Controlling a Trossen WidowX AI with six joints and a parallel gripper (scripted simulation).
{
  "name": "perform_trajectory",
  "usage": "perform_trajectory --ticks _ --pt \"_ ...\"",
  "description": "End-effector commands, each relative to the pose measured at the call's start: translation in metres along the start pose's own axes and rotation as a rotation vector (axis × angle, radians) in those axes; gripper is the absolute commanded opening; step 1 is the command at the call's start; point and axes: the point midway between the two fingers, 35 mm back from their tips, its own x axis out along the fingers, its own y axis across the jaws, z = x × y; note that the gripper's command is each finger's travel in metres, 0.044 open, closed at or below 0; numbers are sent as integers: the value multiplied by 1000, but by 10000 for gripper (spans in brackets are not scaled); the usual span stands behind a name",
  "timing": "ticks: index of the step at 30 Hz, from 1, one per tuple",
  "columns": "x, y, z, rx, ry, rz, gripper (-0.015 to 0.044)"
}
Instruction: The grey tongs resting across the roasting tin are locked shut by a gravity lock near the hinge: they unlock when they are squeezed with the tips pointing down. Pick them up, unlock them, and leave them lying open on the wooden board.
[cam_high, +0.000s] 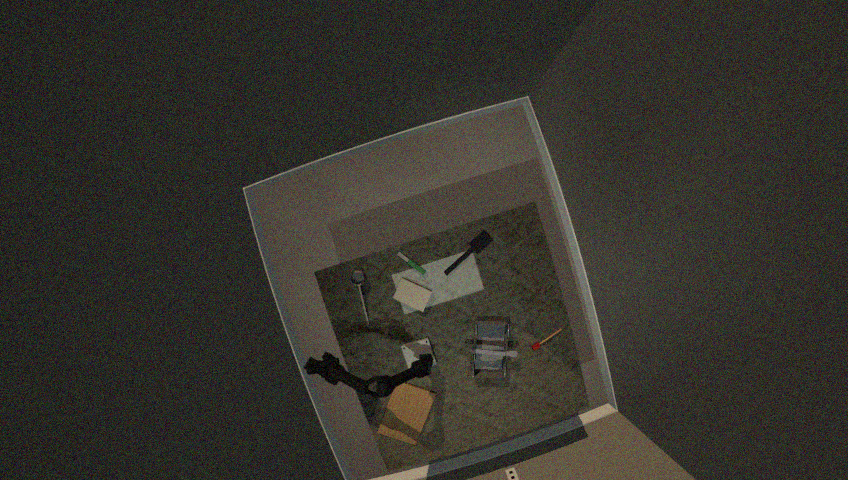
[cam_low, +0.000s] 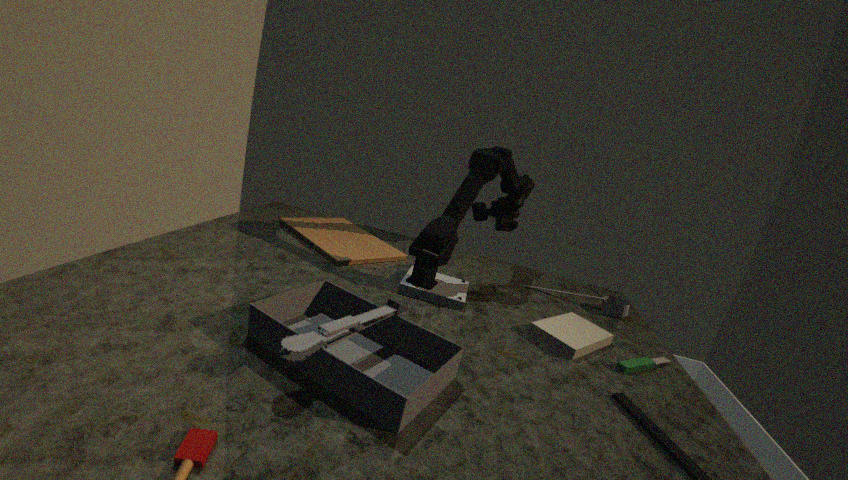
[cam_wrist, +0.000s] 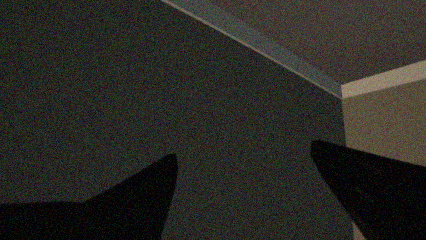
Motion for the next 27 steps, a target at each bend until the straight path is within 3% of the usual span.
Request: perform_trajectory --ticks 1,6,15,23,27 --pt "-2 1 2 0 -2 3 374" --pt "-33 24 26 -6 -38 71 260" --pt "-153 75 119 -12 -180 267 260" --pt "-271 79 198 11 -329 416 260" --pt "-288 75 210 24 -359 433 260"
